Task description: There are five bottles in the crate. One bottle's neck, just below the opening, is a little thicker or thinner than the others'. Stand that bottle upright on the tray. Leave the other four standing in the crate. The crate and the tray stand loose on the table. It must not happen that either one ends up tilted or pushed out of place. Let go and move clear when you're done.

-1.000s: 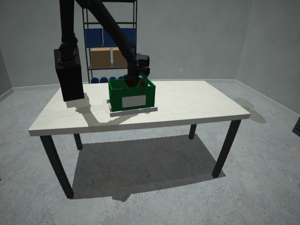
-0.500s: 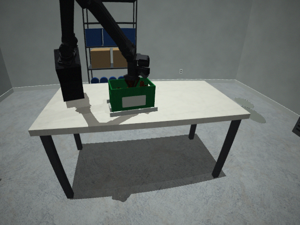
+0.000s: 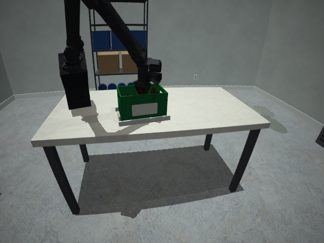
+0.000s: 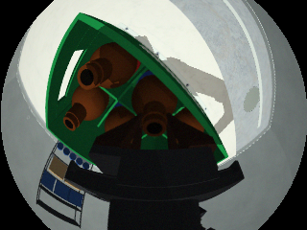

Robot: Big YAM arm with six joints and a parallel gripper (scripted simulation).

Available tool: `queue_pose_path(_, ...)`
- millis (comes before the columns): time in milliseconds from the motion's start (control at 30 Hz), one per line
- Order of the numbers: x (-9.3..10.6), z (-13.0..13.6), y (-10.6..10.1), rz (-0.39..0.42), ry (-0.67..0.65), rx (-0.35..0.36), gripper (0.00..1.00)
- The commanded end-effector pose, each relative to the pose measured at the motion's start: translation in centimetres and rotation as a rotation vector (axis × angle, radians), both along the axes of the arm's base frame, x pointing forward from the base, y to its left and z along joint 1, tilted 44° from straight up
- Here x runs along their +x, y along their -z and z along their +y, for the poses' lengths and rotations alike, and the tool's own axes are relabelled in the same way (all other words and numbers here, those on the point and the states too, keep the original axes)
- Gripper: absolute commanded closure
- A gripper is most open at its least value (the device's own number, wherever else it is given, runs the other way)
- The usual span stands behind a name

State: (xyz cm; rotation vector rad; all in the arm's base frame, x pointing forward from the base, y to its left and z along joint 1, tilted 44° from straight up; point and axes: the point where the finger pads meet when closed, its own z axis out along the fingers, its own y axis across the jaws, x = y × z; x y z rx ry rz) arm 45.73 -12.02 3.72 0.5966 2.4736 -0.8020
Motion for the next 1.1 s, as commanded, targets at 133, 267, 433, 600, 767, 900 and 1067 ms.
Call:
queue_pose_path(133, 0.36, -0.37, -0.21, -0.005, -0.003, -0.004, 0.39)
queue_pose_path(267, 0.37, -0.36, -0.21, -0.005, -0.003, -0.004, 0.39)
queue_pose_path(433, 0.37, -0.36, -0.21, -0.005, -0.003, -0.004, 0.39)
queue_pose_path(600, 0.37, -0.36, -0.21, -0.005, -0.003, -0.004, 0.39)
queue_pose_path(767, 0.37, -0.36, -0.21, -0.005, -0.003, -0.004, 0.39)
queue_pose_path(900, 0.37, -0.36, -0.21, -0.005, -0.003, -0.004, 0.39)
queue_pose_path(1067, 0.37, -0.36, -0.21, -0.005, -0.003, -0.004, 0.39)
